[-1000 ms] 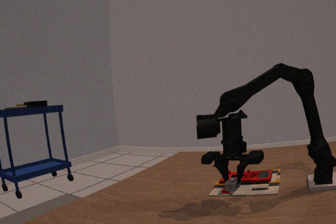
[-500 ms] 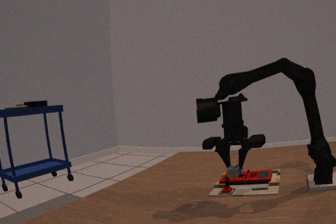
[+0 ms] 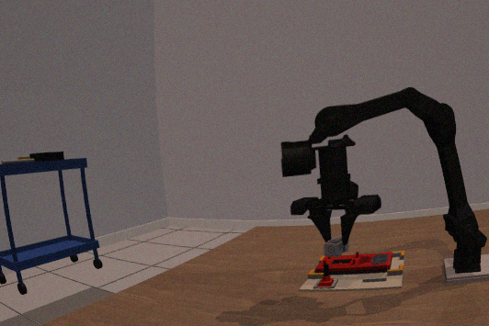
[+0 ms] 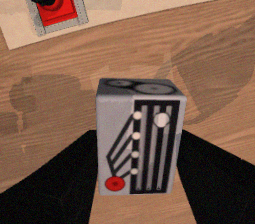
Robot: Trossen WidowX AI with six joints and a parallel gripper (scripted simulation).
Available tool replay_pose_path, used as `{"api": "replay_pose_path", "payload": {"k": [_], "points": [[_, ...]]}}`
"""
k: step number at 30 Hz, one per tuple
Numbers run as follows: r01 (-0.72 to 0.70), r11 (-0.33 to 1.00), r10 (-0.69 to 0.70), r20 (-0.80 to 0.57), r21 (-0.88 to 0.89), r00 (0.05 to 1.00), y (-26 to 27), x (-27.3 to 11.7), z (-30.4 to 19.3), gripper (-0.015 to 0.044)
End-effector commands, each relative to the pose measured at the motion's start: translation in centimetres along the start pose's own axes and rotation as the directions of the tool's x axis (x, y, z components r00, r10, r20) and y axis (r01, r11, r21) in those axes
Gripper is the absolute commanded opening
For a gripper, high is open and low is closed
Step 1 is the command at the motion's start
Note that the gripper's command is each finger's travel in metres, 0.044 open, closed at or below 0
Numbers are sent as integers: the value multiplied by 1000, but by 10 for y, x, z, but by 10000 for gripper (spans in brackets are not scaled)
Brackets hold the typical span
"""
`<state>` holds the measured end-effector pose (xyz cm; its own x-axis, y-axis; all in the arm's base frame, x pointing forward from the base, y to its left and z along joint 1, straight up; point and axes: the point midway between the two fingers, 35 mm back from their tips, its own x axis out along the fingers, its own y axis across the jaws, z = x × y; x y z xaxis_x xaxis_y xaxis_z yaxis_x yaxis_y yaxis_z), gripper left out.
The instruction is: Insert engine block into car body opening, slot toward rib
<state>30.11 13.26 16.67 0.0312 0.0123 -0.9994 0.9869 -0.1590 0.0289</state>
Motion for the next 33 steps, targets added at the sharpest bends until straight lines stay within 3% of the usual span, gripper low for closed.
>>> {"api": "replay_pose_path", "payload": {"k": [1,33], "points": [[-3,996,3,-7,86,1000,10,3,8,0],[-7,779,8,1,627,1000,59,36,89,0]]}}
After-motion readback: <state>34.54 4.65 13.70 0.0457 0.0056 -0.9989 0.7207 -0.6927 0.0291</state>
